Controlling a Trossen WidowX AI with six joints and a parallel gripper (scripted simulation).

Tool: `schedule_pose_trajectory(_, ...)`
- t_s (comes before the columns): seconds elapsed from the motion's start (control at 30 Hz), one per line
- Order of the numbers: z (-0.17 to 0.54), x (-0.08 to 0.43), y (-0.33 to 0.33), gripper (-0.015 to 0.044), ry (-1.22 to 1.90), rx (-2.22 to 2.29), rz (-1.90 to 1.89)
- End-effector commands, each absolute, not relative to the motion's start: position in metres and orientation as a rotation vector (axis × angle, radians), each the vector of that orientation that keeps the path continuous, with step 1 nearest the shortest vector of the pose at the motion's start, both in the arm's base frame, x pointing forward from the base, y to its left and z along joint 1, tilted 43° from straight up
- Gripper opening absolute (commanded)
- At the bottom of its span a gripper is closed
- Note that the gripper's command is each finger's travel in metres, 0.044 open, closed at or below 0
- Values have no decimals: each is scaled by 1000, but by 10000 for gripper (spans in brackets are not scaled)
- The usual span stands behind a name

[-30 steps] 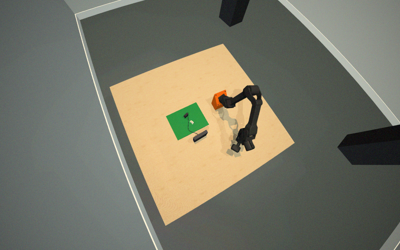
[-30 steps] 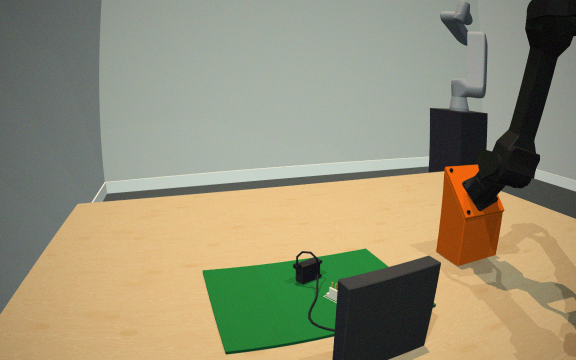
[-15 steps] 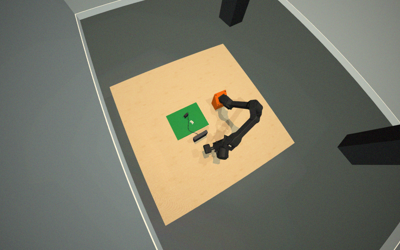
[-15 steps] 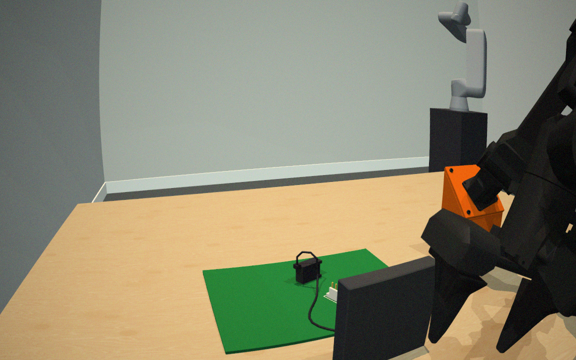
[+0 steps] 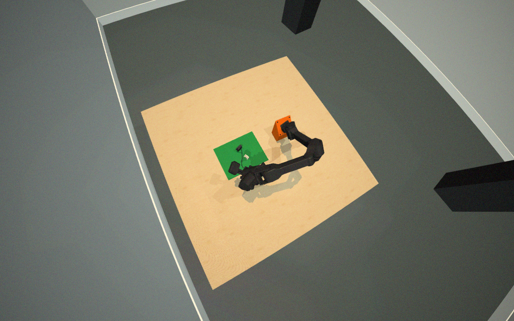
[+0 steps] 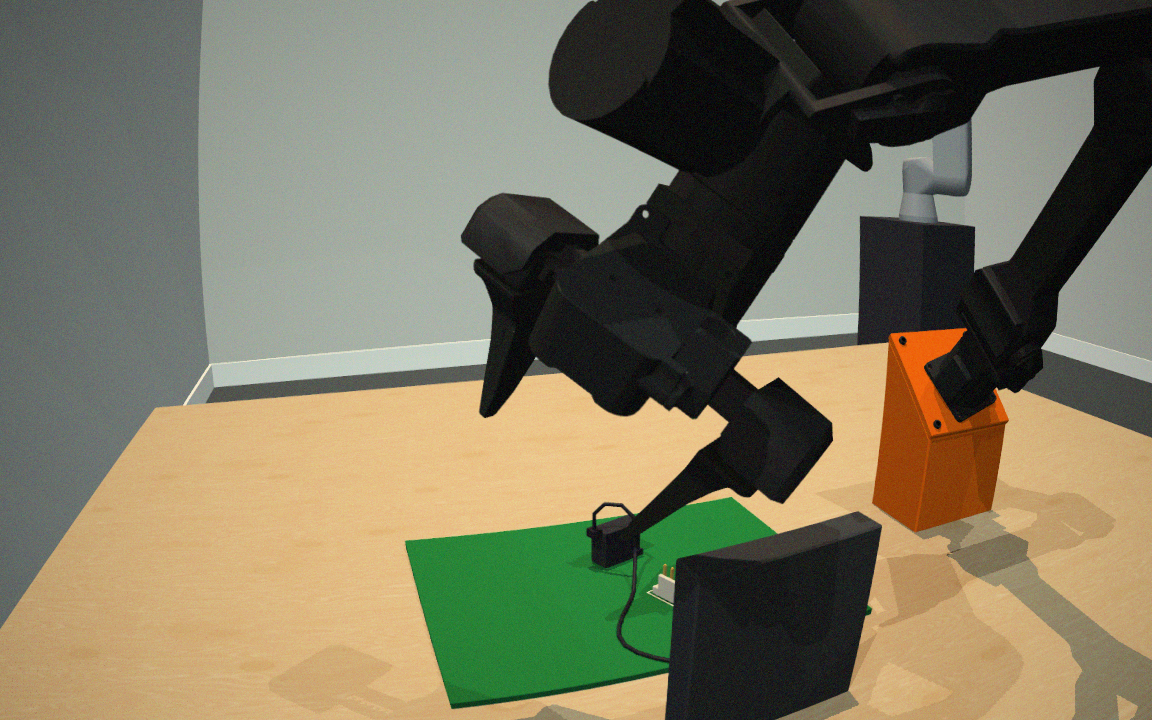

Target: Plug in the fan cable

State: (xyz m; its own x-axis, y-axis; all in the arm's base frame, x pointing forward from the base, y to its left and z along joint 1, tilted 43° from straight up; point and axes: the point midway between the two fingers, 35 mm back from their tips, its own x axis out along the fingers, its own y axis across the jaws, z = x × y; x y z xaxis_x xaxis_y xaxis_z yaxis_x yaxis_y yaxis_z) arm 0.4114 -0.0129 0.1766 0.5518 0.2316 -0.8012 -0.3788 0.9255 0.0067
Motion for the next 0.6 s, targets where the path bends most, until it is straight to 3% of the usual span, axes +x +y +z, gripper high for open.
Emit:
schedule_pose_trajectory(0.0,142,408,-35,440,1042,-137,394)
schedule_pose_trajectory(0.37,27,339,-113,440,1449,243,669)
schedule_pose_trajectory(0.57,16,326,-121,440,1472,328,718)
